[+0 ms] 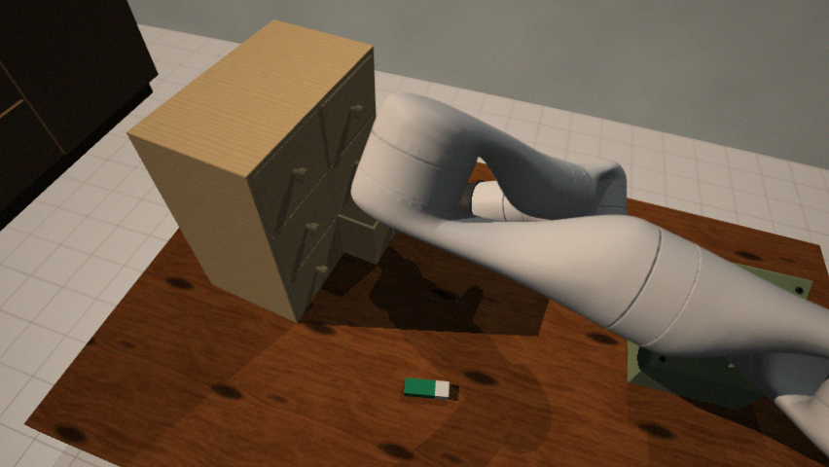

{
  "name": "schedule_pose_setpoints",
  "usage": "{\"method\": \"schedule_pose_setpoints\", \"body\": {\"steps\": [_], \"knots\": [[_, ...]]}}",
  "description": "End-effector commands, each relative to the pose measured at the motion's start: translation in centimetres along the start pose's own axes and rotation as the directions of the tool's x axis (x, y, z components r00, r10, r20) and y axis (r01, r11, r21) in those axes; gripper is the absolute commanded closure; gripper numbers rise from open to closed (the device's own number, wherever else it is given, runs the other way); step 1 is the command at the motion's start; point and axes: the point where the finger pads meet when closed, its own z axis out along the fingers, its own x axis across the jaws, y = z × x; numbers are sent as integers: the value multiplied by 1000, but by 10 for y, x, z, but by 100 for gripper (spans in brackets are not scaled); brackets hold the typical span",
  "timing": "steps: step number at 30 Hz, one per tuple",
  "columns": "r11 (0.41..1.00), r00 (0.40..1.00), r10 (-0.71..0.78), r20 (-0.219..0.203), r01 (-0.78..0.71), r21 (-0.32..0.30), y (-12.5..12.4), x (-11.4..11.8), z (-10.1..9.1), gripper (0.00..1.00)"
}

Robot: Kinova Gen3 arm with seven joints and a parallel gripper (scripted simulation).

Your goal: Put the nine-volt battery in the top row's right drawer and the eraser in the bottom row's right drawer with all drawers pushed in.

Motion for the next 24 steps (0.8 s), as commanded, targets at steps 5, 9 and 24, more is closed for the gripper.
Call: {"method": "schedule_pose_setpoints", "body": {"steps": [5,9,24], "knots": [[1000,1000,0,1,0,0,0,0,0,63],[1000,1000,0,1,0,0,0,0,0,51],[1000,1000,0,1,0,0,0,0,-1,33]]}}
